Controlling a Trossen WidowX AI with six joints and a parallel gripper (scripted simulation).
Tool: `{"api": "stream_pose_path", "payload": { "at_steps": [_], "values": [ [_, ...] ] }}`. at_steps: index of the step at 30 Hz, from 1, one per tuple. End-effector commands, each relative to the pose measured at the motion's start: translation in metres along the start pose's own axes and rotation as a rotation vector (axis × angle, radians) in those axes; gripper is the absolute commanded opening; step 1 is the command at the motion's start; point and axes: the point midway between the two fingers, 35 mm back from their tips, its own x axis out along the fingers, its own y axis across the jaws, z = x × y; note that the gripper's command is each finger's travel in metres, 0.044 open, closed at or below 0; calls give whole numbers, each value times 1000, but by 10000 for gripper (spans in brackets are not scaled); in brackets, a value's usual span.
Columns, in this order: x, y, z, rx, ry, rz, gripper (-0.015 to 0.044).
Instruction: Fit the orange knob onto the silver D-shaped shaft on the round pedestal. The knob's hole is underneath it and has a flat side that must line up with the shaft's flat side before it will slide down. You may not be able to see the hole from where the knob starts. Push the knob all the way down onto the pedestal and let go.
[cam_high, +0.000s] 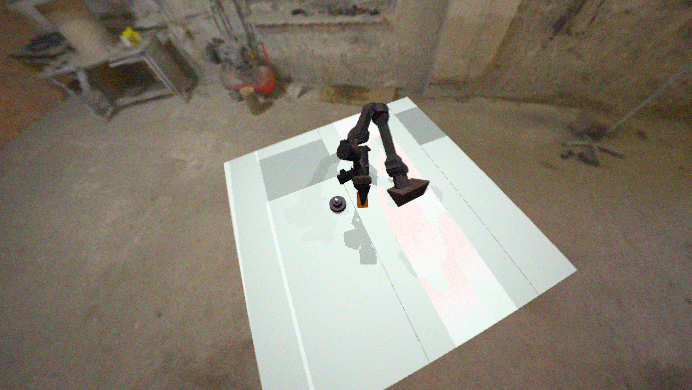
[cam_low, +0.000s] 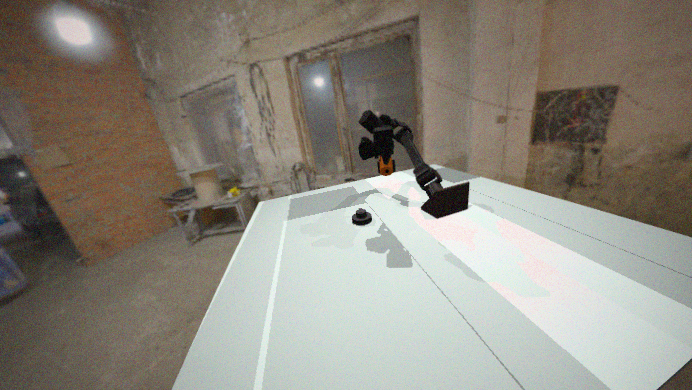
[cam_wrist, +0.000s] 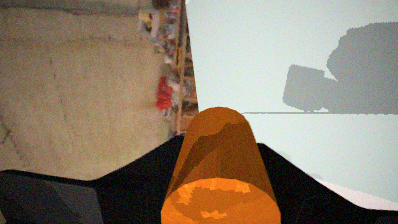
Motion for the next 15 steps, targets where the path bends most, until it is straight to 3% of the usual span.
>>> {"api": "stream_pose_path", "payload": {
  "at_steps": [1,15],
  "values": [
    [-1,2,0,1,-2,4,0],
    [0,1,0,0,-2,11,0]
  ]
}}
